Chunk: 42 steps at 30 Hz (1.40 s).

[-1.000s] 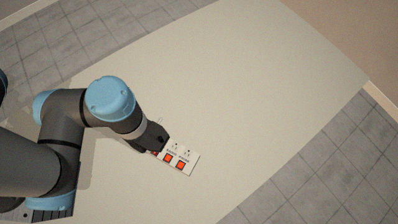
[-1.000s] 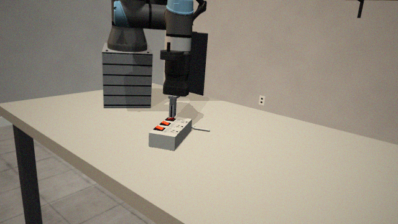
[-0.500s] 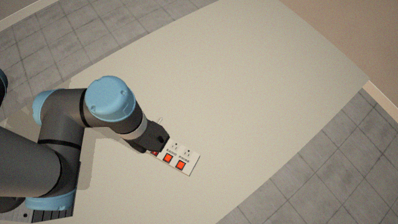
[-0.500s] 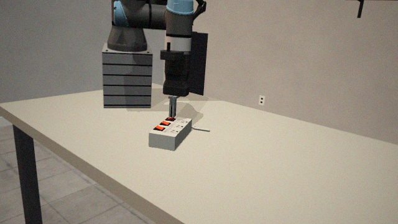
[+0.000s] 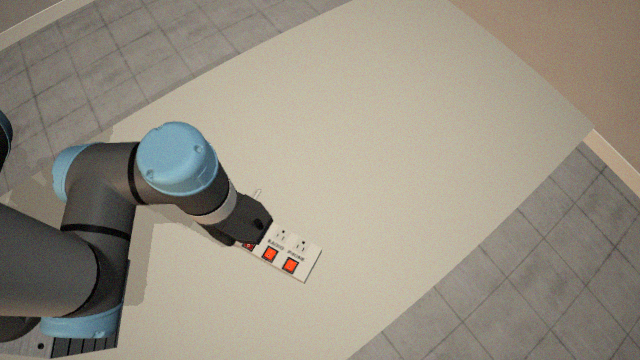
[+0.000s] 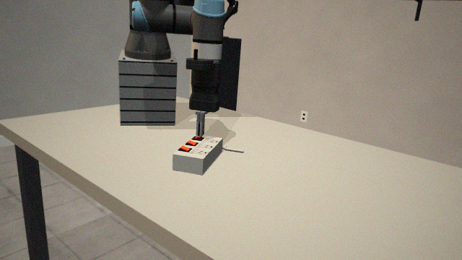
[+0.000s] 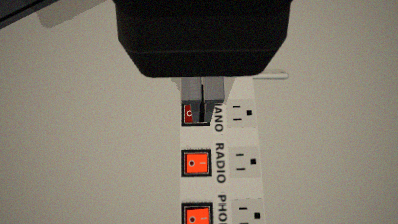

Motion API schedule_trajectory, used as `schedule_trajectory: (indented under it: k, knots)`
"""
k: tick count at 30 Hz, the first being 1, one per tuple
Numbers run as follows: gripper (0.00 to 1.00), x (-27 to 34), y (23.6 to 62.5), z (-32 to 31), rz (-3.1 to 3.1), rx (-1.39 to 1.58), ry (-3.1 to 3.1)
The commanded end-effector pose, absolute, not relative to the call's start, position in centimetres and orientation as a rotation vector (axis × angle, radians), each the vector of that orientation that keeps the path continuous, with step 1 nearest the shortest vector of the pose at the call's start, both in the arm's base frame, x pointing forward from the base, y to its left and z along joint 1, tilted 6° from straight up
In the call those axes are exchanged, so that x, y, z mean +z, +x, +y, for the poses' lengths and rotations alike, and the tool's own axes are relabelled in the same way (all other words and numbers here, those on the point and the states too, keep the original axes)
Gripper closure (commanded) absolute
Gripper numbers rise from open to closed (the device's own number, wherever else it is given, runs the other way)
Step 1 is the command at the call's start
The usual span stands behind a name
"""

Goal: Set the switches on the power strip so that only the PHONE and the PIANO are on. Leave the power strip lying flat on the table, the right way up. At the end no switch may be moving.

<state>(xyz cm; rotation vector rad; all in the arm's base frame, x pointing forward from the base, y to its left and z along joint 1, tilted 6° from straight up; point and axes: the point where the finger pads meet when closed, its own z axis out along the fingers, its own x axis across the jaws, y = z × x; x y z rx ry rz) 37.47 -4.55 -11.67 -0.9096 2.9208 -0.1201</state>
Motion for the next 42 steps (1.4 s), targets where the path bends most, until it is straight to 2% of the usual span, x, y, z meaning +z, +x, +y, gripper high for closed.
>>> schedule_trajectory:
  k: [1, 42]
  knots:
    - [1.0, -11.64, 37.49, -4.56, 2.92, -0.121, -0.909]
    - [1.0, -12.47, 37.58, -4.6, 2.92, -0.121, -0.909]
